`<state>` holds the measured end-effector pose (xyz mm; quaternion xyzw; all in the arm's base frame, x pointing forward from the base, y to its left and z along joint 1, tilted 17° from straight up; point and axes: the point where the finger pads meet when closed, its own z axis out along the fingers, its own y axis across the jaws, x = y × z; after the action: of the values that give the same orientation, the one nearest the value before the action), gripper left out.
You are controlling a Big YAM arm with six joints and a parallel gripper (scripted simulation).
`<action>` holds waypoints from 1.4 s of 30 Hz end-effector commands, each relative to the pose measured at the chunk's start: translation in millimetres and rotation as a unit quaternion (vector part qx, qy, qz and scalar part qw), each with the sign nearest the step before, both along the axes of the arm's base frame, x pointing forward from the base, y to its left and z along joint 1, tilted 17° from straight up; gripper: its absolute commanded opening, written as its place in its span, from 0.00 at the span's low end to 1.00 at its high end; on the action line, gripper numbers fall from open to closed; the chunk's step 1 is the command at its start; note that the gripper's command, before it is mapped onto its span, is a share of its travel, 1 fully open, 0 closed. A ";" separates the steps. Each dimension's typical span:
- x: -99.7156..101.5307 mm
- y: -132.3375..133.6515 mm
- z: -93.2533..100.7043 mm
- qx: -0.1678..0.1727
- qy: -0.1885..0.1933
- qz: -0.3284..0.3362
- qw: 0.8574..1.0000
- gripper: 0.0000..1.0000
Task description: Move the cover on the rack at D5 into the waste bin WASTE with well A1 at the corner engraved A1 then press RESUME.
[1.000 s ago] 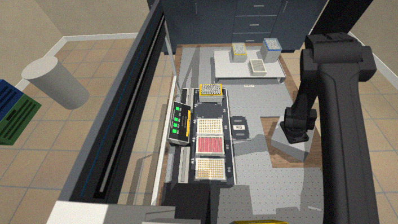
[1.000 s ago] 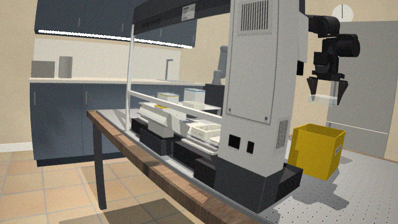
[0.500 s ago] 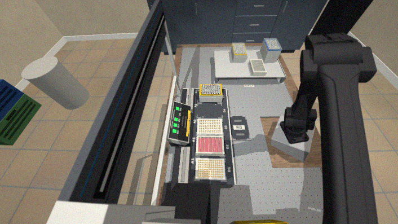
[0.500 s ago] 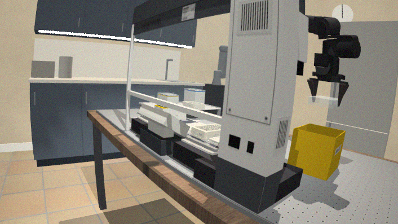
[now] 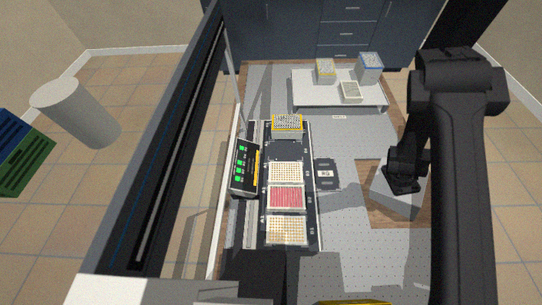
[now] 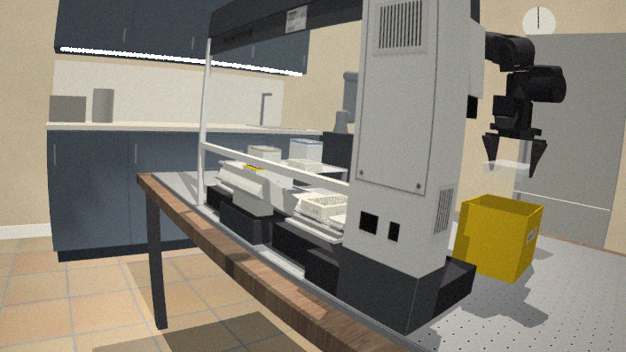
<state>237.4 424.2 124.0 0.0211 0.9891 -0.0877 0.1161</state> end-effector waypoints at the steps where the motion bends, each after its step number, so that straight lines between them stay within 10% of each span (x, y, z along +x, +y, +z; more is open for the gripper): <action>1: 4.0 3.0 -7.3 0.002 -0.002 0.005 1.000 0.00; 27: 14.0 -5.3 -46.6 0.001 -0.002 0.004 1.000 0.00; 30: 25.3 14.4 -23.4 0.032 -0.017 0.000 0.999 0.00; 35: 15.2 -6.5 -56.8 0.000 -0.001 0.005 1.000 0.00; 42: 21.9 1.6 -36.3 0.027 -0.015 0.002 1.000 0.00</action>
<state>249.7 414.0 66.1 0.0190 0.9891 -0.0900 0.1148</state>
